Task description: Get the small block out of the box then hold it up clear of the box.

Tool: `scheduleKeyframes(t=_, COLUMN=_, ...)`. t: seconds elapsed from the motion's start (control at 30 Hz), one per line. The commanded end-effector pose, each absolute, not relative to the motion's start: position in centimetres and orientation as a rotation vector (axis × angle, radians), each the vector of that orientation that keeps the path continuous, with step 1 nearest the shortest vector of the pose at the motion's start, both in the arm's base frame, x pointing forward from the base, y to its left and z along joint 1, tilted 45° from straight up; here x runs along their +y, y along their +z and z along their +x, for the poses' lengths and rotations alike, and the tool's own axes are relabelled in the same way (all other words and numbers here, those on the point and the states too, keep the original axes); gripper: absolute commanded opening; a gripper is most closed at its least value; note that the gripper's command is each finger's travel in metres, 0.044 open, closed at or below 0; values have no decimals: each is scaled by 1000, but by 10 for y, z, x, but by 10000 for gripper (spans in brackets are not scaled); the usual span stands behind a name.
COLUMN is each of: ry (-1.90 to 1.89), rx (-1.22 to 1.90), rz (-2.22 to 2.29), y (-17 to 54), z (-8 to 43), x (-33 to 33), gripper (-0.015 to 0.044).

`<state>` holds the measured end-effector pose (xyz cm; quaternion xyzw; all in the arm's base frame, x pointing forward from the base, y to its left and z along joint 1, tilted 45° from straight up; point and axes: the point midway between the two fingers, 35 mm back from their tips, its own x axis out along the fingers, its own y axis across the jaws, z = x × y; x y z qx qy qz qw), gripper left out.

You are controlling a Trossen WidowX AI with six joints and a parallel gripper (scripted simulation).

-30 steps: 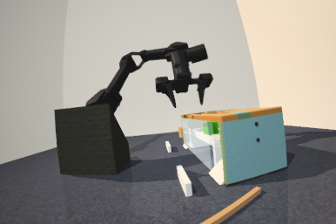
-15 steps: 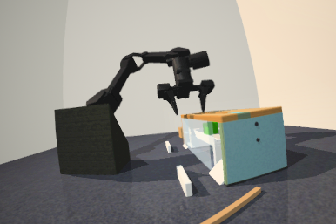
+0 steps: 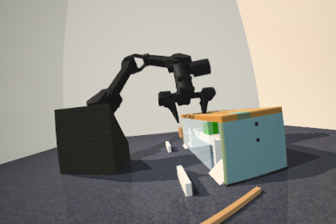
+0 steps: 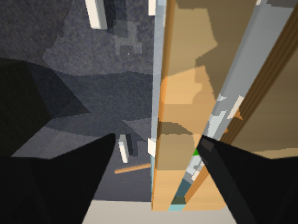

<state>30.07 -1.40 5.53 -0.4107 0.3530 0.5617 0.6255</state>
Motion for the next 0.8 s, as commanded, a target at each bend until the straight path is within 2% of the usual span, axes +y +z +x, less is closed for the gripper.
scheduleKeyframes(t=0.0, ry=1288, rx=809, rz=-936, y=51, z=301, x=-8, gripper=400)
scheduleKeyframes(t=0.43, ry=1289, rx=807, rz=-934, y=37, z=302, x=9, gripper=400)
scheduleKeyframes(t=0.77, ry=1290, rx=808, rz=-941, y=28, z=303, x=-7, gripper=400)
